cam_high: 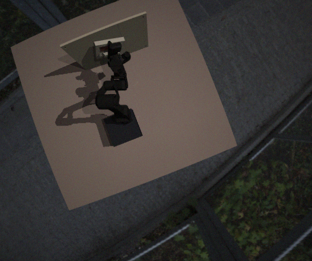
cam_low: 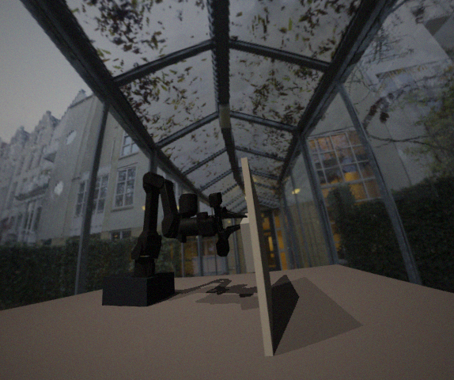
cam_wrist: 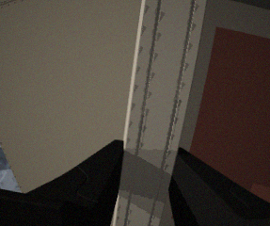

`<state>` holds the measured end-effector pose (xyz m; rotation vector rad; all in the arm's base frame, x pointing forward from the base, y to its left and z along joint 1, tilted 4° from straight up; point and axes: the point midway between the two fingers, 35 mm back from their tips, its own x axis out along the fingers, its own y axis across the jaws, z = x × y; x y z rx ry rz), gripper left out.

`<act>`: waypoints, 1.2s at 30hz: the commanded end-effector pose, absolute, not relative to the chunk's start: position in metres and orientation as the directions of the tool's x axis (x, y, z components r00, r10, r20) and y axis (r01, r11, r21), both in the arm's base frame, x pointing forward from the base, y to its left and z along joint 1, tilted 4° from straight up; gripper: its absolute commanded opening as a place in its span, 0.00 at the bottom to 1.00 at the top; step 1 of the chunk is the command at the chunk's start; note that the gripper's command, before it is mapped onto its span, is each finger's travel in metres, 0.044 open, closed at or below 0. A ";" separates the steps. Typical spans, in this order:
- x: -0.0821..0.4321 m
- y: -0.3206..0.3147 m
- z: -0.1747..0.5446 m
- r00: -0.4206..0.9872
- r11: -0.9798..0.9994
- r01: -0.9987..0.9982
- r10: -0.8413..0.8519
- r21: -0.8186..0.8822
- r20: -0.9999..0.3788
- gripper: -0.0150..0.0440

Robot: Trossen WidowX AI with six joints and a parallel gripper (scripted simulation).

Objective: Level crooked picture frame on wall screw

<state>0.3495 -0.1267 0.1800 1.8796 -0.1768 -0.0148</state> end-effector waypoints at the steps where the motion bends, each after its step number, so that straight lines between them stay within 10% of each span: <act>1: 0.350 -0.127 0.182 0.988 -0.293 -0.121 -0.129 0.948 0.086 0.25; 36: 0.350 -0.125 0.184 0.988 -0.293 -0.121 -0.129 0.948 0.086 0.25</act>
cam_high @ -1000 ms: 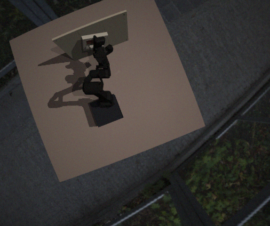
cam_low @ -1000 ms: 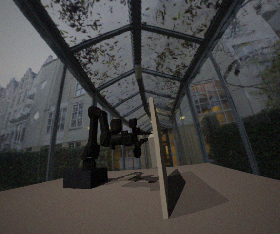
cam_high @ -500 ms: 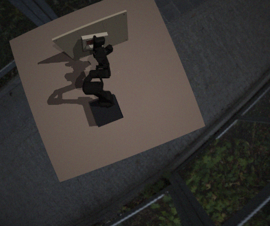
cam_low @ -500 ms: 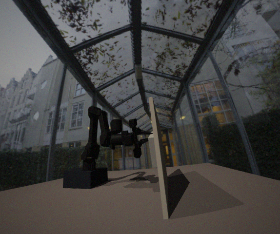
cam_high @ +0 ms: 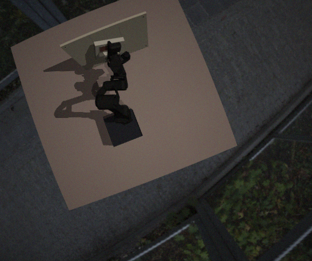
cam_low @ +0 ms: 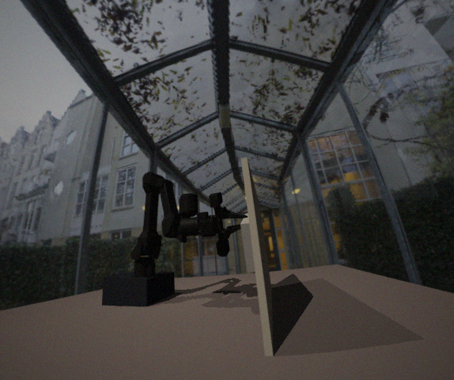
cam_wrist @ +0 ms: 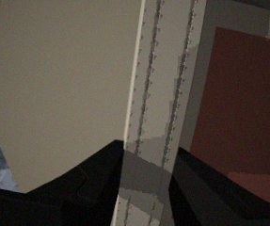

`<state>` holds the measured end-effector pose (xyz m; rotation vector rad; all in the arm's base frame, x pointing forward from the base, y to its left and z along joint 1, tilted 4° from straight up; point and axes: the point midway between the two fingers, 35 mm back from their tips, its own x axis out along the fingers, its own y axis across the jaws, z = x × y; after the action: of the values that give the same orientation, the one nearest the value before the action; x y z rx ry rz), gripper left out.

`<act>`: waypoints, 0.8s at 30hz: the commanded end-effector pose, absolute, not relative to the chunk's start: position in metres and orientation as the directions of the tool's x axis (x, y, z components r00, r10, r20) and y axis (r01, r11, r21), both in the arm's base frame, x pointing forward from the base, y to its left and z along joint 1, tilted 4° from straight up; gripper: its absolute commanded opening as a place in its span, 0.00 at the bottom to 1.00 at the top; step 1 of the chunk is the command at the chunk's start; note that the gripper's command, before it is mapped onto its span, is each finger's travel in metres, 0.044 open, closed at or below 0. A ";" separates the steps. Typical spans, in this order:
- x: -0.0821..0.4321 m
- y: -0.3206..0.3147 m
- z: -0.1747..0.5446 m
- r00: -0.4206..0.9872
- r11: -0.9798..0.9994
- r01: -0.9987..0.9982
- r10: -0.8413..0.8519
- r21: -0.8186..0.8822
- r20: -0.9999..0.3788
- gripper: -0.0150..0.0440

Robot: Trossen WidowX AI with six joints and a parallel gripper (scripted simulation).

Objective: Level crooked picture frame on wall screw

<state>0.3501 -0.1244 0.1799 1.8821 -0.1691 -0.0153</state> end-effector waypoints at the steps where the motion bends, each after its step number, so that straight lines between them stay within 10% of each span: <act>1: 0.350 -0.125 0.184 0.988 -0.293 -0.121 -0.129 0.948 0.086 0.25; 24: 0.350 -0.120 0.185 0.988 -0.293 -0.121 -0.129 0.948 0.086 0.25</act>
<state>0.3511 -0.1198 0.1821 1.8830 -0.1702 -0.0135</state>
